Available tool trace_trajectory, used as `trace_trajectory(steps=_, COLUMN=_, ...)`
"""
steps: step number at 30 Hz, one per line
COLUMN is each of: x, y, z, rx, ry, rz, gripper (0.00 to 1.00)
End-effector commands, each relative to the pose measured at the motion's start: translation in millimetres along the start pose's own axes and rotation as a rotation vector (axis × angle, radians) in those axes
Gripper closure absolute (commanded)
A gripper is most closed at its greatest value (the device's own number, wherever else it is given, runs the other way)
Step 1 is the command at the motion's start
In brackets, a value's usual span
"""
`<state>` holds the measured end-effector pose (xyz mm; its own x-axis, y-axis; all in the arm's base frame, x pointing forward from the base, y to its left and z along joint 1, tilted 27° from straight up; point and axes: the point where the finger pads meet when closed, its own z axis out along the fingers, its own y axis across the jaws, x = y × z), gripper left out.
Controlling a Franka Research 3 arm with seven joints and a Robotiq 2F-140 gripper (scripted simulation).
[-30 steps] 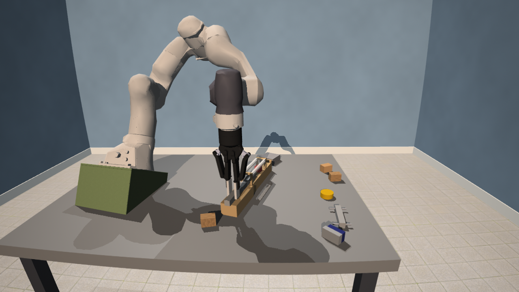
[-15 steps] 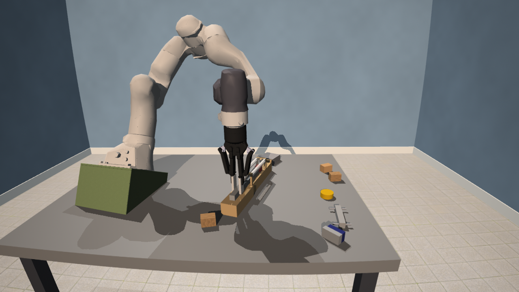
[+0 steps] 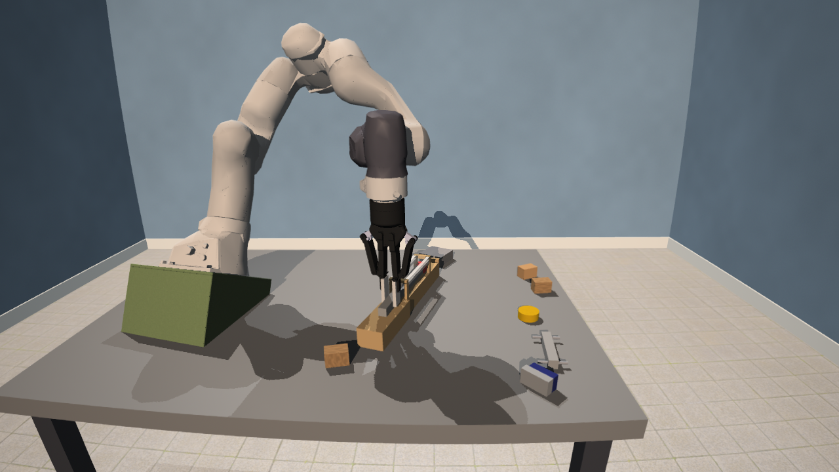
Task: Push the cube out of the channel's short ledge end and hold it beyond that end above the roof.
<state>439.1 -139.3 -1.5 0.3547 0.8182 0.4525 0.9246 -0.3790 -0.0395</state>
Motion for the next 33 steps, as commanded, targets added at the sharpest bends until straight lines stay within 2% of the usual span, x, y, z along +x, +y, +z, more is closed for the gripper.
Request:
trace_trajectory(steps=1, x=4.6, y=0.7, z=-1.3, rx=-0.002, ry=-0.009, rz=0.041, gripper=1.0)
trace_trajectory(steps=15, x=19.8, y=1.3, z=-1.2, rx=-0.002, ry=-0.009, rz=0.041, gripper=1.0)
trace_trajectory(steps=33, x=21.6, y=1.4, z=-1.2, rx=-0.002, ry=-0.009, rz=0.041, gripper=1.0)
